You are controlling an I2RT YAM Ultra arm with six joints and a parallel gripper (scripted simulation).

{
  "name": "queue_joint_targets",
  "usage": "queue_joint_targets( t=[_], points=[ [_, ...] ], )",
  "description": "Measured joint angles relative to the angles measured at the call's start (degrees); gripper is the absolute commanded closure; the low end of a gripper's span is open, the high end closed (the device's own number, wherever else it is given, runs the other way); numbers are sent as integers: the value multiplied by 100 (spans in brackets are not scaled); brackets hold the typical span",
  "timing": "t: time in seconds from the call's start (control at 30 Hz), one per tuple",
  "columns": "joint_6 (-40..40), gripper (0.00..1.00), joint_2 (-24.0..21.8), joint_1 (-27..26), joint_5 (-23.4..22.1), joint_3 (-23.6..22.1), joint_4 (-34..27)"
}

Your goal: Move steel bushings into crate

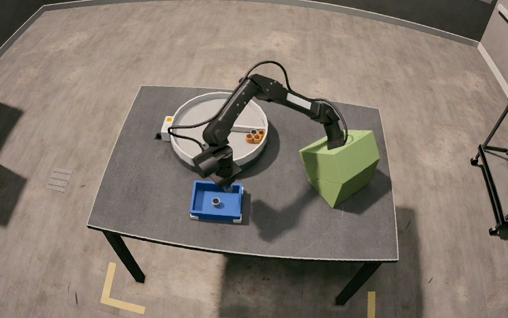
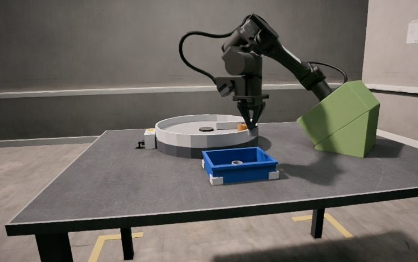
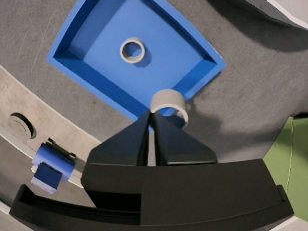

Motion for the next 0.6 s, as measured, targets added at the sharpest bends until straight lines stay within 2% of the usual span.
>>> queue_joint_targets(
  t=[0.6],
  points=[
    [35, 100, 0, 0, 0, 0, 0]
  ],
)
